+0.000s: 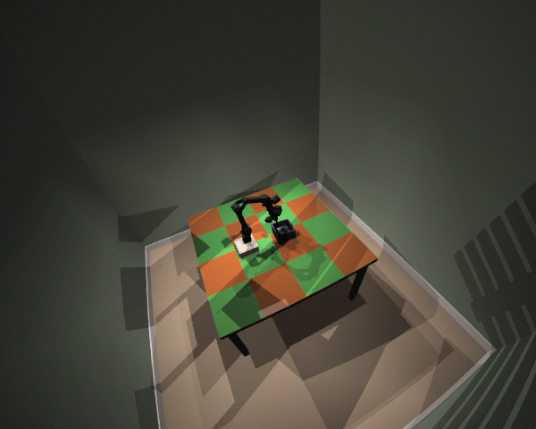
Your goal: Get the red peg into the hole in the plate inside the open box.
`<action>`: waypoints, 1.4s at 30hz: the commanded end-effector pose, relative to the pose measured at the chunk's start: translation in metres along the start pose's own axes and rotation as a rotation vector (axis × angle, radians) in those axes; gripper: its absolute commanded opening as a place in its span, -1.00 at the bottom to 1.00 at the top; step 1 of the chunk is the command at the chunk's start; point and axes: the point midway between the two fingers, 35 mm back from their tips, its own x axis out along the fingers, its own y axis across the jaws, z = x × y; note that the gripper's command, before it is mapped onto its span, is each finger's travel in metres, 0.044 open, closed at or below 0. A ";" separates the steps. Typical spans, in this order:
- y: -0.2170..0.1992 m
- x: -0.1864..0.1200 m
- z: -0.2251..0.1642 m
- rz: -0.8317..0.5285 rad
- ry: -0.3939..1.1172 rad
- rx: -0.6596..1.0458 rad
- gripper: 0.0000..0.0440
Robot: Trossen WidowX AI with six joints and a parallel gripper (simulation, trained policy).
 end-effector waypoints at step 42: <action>0.003 0.081 0.081 -0.083 0.074 0.023 0.70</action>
